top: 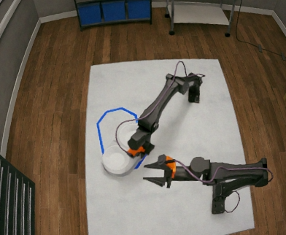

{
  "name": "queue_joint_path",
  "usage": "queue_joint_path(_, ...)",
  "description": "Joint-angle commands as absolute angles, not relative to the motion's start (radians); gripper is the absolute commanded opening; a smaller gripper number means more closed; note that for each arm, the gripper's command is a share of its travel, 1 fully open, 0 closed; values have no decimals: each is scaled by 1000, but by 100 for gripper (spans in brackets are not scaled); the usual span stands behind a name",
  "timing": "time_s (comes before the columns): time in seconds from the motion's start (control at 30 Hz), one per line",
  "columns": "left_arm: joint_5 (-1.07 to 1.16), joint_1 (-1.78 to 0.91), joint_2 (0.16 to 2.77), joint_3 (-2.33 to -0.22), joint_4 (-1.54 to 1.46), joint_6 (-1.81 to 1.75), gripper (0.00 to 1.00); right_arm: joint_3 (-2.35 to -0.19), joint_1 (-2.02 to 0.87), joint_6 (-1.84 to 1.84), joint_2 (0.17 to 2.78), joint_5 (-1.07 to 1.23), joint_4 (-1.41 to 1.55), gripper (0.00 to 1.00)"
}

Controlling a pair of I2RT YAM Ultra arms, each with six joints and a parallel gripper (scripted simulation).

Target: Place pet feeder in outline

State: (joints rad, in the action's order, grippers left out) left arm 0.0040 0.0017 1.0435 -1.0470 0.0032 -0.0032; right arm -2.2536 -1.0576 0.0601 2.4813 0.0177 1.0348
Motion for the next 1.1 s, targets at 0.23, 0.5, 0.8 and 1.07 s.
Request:
queue_joint_path(0.23, -3, -2, 1045, -1064, 11, 5, 47, -2245, -1054, 66, 2436, 25, 1020, 21)
queue_joint_path(0.5, -3, -2, 1045, -1064, 11, 5, 47, -2245, -1057, 66, 2436, 25, 1020, 19)
queue_joint_path(0.8, -3, -2, 1045, -1064, 11, 5, 47, -2245, -1057, 66, 2436, 25, 1020, 17)
queue_joint_path(1.07, -3, -2, 1045, -1064, 11, 5, 47, -2245, -1057, 69, 2436, 25, 1020, 17)
